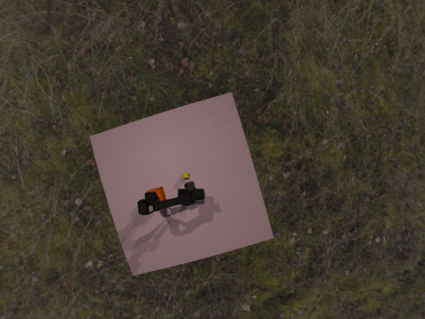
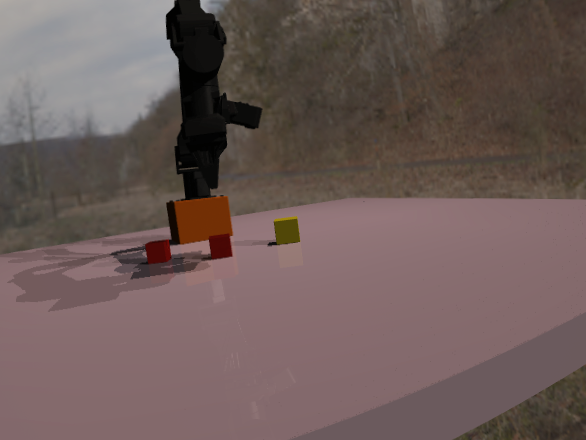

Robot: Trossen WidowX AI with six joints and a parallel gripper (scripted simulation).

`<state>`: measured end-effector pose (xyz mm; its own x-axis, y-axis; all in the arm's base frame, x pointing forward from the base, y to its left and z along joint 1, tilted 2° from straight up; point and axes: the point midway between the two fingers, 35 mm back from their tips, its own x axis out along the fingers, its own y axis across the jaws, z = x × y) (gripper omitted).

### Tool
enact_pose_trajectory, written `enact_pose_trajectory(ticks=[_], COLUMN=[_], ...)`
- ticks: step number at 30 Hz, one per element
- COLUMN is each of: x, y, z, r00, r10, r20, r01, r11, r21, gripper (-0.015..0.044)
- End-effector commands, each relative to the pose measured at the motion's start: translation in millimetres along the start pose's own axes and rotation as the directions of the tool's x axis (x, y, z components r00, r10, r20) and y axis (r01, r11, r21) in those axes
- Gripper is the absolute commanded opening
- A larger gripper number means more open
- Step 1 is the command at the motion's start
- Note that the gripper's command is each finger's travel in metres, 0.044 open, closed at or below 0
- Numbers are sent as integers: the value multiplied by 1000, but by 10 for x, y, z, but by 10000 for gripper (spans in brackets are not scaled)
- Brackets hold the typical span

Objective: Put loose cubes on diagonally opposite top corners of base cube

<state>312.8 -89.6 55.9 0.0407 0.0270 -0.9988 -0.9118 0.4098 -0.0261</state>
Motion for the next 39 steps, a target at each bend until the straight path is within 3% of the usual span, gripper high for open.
enact_pose_trajectory(ticks=[1, 37, 39], x=[364, 906, 906], y=[64, 88, 88], z=[-20, -26, -26], r00=[1000, 1000, 1000], r10=[25, 25, 25], r20=[-9, -9, -9], r01=[-25, -25, -25], r11=[1000, 1000, 1000], r21=[-8, -8, -8], gripper=[265, 265, 213])
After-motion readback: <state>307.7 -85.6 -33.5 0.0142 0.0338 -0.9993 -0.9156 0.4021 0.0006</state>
